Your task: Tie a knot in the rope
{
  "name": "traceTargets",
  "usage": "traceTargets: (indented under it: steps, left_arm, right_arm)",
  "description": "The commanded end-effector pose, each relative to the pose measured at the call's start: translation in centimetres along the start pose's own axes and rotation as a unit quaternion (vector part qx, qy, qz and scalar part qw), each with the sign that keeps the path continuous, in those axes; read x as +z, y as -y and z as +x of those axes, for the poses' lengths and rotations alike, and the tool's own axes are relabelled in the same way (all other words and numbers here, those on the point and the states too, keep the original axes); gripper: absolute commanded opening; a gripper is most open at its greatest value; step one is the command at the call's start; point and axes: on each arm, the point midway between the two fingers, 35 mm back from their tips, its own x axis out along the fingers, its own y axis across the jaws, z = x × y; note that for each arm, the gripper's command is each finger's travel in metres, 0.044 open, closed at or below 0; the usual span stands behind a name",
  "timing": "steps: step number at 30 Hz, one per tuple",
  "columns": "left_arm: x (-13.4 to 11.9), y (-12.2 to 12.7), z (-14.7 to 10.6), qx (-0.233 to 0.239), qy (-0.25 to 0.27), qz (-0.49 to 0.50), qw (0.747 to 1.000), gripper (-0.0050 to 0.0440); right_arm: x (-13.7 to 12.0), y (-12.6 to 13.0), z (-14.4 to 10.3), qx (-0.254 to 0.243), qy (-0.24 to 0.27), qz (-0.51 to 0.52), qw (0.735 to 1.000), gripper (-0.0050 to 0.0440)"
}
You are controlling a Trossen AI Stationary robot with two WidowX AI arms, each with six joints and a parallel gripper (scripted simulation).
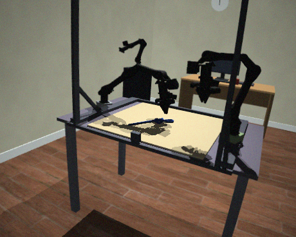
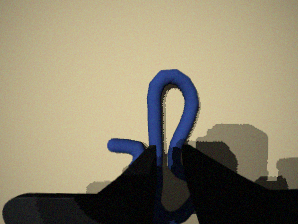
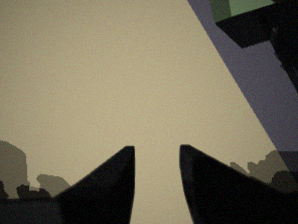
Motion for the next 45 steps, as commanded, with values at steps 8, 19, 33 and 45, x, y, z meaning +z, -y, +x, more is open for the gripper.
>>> traceTargets:
  steps: [8,19,33,45]
  left_arm:
    - [0.4,0.6,-1.3,-0.015,0.012,-0.002,1.0,0.008]
    - [0.3,0.4,0.1,-0.008,0.007,-0.002,1.0,0.008]
    - [0.2,0.4,0.8,-0.004,0.004,-0.002,1.0,0.008]
    - [0.1,0.2,1.7,0.0,0.001,-0.002,1.0,0.008]
  right_arm:
    - [0.1,0.0,-0.3,0.006,-0.004,0.001,1.0,0.01]
    - [0.1,0.0,-0.3,0.006,-0.004,0.001,1.0,0.01]
    - [0.1,0.0,-0.3,0.006,-0.004,0.001,1.0,0.01]
    - [0.1,0.0,-0.3,0.006,-0.004,0.001,1.0,0.01]
